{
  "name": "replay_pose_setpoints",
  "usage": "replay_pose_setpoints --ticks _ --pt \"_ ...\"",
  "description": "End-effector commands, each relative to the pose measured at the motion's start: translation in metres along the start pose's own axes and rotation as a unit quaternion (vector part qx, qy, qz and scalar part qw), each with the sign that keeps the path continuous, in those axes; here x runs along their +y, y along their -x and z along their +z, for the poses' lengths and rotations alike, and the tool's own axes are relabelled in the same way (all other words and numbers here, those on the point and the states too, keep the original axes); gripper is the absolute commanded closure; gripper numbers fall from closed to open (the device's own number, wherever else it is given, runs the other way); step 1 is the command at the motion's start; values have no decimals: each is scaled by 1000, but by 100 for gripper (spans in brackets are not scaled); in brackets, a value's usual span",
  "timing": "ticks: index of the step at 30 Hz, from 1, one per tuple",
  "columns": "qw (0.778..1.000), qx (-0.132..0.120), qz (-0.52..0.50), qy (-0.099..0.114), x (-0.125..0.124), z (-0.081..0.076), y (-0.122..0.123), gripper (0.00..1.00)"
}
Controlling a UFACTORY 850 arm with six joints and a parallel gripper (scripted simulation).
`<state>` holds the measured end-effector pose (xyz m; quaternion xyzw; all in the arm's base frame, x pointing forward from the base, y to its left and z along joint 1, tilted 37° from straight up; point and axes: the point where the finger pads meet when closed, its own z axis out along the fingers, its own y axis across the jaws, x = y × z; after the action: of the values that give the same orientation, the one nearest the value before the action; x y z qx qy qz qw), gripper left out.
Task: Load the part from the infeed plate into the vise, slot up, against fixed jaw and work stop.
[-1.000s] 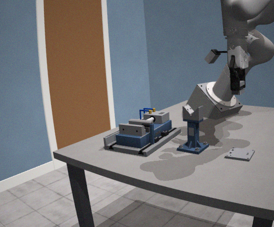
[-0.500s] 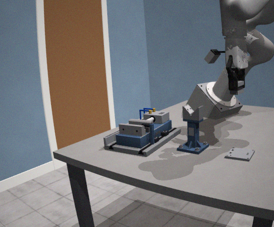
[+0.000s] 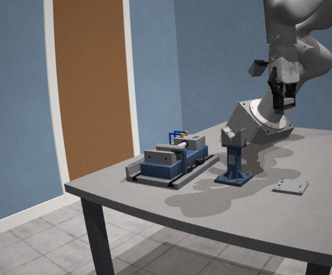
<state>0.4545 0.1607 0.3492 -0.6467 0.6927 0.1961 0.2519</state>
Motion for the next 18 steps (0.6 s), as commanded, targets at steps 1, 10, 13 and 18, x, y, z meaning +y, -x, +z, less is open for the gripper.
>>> replay_pose_setpoints --ticks 1,10,13,18 --pt "1000 0 23 -1 -2 -1 -2 100" --pt "996 1 93 -1 -4 0 -9 100" --pt "994 1 110 -1 -5 0 -11 100" --pt "989 1 147 -1 -7 0 -14 100"
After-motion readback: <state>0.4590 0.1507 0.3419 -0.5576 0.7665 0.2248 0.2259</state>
